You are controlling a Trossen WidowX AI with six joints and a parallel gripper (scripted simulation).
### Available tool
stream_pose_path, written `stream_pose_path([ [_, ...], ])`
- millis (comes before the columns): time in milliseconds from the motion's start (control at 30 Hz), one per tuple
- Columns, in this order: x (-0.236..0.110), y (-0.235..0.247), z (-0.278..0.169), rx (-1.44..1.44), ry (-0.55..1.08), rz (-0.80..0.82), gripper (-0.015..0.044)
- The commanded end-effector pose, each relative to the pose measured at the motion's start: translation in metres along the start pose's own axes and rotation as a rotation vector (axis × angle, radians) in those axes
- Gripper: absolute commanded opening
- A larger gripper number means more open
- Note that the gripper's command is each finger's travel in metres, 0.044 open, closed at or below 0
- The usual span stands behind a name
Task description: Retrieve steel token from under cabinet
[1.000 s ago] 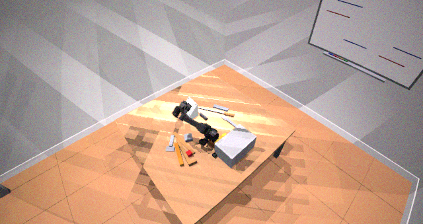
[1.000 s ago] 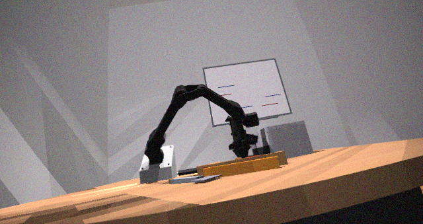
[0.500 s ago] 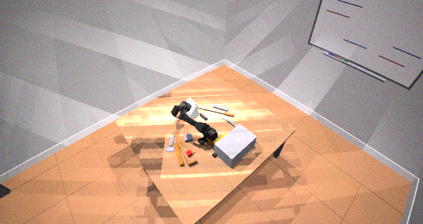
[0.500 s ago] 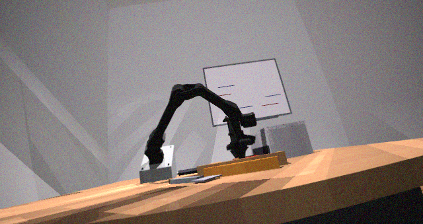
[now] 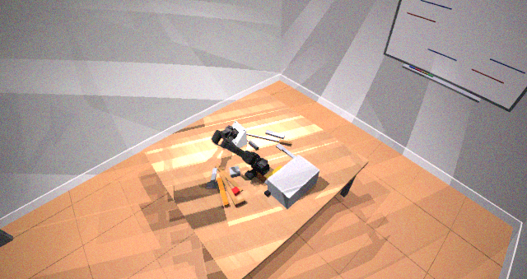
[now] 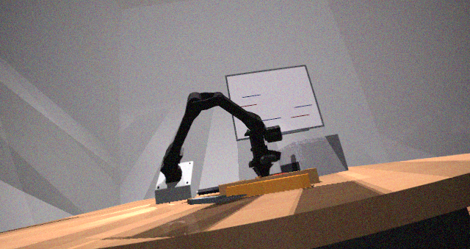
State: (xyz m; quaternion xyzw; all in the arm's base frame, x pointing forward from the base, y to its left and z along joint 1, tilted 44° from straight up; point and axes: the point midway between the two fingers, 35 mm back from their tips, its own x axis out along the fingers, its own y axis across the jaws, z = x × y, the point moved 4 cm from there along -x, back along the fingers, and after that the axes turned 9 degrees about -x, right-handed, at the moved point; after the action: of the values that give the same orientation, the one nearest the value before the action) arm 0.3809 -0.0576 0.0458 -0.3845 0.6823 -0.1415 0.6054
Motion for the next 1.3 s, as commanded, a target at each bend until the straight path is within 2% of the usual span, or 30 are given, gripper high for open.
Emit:
stream_pose_path([
  [0,0.000,0.001,-0.007,-0.007,0.008,0.000,0.0000],
  [1267,0.001,0.007,-0.044,-0.008,0.010,0.000,0.0000],
])
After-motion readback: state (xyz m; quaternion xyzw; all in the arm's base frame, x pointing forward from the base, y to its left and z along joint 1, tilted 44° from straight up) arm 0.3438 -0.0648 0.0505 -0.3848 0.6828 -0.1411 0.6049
